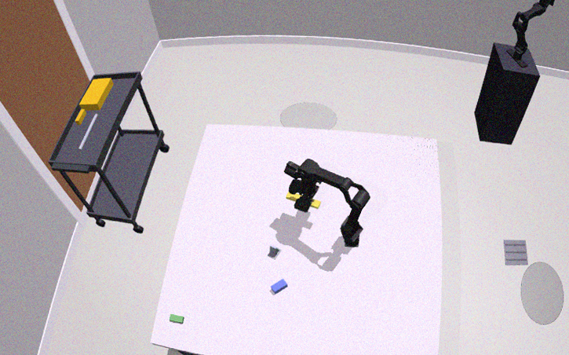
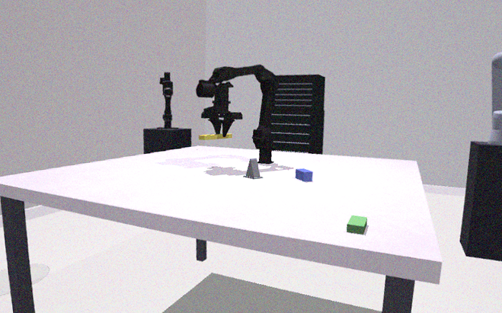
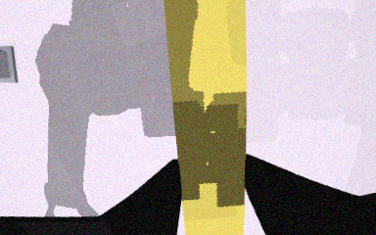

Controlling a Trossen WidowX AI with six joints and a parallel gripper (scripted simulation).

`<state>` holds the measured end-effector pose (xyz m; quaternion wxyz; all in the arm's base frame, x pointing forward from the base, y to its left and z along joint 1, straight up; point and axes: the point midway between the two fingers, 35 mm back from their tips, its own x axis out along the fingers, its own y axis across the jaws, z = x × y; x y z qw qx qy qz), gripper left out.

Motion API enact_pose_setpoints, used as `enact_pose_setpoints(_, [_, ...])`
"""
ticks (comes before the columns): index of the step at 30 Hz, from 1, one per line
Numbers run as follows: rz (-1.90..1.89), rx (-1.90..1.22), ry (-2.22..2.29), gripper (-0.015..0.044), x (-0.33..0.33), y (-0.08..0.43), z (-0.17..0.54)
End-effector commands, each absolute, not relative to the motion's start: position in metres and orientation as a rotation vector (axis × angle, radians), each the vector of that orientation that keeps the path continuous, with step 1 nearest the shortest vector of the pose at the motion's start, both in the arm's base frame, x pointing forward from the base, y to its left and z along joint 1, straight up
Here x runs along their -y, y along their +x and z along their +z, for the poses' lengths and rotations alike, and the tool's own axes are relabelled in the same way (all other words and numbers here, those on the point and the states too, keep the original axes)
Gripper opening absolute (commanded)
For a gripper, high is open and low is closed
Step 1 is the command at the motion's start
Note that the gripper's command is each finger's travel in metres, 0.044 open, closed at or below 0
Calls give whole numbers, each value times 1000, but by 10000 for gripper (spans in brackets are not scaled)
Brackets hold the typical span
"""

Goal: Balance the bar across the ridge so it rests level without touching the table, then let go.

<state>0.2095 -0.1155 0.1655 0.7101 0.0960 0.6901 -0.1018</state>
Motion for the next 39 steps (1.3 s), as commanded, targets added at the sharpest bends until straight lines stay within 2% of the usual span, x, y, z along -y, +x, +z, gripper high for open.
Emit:
enact_pose_setpoints(1, [-152, -1543, 138, 0, 108, 221, 166])
enact_pose_setpoints(39, [484, -1486, -500, 0, 6, 298, 171])
